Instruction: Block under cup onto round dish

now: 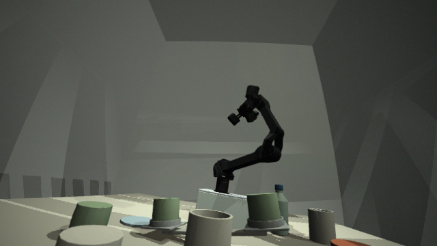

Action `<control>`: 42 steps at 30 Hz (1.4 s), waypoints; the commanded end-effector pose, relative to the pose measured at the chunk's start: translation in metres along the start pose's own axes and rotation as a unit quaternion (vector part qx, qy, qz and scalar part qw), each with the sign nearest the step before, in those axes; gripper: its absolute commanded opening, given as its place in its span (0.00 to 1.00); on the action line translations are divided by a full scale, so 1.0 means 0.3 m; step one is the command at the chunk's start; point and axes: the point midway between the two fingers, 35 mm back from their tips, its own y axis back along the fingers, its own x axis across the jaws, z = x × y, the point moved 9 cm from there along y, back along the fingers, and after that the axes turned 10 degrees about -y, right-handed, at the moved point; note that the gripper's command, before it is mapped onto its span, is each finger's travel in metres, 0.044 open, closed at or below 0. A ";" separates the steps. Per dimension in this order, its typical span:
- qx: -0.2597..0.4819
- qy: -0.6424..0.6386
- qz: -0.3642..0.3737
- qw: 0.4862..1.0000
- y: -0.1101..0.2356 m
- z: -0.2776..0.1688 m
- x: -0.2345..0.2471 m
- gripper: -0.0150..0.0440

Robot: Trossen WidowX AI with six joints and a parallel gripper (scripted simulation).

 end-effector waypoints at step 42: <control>0.337 0.316 -0.310 0.831 -0.188 -0.073 -0.332 1.00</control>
